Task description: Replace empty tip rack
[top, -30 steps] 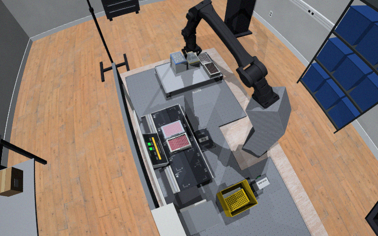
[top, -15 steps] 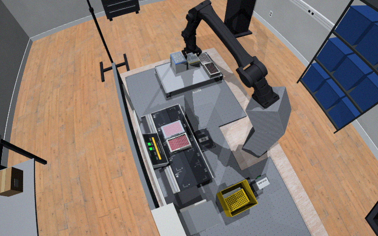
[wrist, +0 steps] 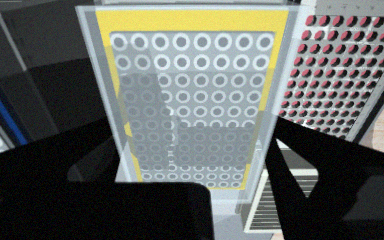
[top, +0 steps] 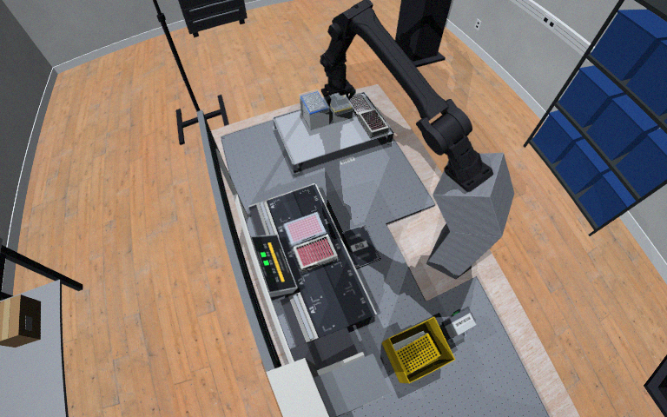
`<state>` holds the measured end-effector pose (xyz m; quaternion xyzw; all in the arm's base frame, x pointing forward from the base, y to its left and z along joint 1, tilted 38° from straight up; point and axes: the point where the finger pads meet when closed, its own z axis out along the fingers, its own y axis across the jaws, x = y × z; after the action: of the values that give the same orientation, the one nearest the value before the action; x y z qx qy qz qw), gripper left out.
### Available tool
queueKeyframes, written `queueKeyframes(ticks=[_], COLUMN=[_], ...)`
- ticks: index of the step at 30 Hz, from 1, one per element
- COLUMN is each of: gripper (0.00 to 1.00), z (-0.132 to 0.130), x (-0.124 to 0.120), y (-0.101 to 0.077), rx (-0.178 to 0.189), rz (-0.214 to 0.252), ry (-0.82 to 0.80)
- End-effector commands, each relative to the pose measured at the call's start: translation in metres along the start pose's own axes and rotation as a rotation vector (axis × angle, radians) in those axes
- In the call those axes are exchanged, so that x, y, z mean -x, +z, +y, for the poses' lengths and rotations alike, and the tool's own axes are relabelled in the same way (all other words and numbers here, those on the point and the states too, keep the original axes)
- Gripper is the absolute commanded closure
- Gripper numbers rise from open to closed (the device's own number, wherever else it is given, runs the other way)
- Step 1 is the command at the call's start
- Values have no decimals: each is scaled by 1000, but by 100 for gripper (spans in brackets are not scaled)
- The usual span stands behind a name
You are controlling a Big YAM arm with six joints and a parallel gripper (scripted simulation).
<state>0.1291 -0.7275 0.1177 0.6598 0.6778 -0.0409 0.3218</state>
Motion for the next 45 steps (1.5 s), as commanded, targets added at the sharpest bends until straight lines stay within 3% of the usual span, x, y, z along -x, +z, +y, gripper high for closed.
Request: queueKeyframes(ticks=[1, 30, 31, 33, 45], gripper=[100, 100, 100, 100, 100], z=[5, 5, 12, 4, -2], x=[20, 20, 25, 18, 19], y=[-15, -15, -28, -30, -53], rx=[2, 2, 5, -3, -6], rz=[-46, -46, -66, -46, -48], ry=[-9, -9, -12, -3, -7])
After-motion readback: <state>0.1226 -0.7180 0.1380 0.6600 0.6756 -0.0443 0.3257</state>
